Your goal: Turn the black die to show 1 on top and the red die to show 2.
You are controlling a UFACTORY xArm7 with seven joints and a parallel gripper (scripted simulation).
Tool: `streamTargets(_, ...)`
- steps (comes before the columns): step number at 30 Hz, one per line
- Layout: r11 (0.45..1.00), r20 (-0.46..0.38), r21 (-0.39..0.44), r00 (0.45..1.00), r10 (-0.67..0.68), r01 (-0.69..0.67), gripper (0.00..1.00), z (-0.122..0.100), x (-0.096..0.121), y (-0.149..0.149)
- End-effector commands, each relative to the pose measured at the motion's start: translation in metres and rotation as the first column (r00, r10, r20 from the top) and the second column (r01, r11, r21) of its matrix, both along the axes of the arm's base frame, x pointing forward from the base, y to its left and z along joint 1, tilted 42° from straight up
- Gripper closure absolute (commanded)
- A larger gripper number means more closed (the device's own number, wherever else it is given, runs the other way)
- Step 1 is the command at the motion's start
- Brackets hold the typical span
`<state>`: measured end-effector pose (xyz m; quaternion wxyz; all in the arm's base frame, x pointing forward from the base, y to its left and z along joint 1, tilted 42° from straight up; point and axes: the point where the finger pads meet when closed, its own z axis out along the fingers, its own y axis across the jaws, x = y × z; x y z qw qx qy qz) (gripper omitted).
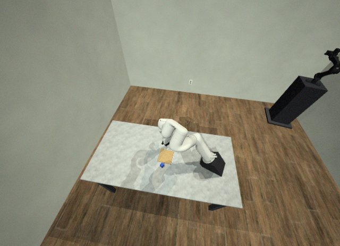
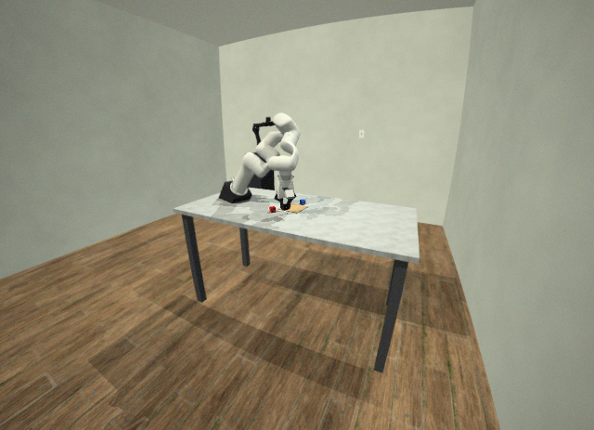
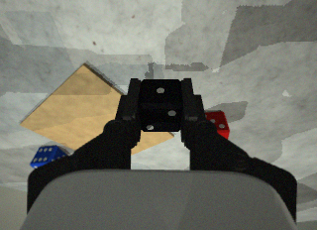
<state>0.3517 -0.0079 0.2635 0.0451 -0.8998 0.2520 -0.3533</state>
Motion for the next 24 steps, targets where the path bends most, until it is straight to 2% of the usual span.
streamTargets(1,1.000,0.001,-0.001,1.000,0.000,0.000,0.73,0.031,-0.027,0.004)
streamTargets(4,1.000,0.001,-0.001,1.000,0.000,0.000,0.73,0.045,-0.039,0.005)
streamTargets(9,1.000,0.001,-0.001,1.000,0.000,0.000,0.73,0.052,-0.045,0.006)
streamTargets(24,0.999,-0.004,-0.025,1.000,0.028,-0.028,0.73,0.053,-0.047,0.006)
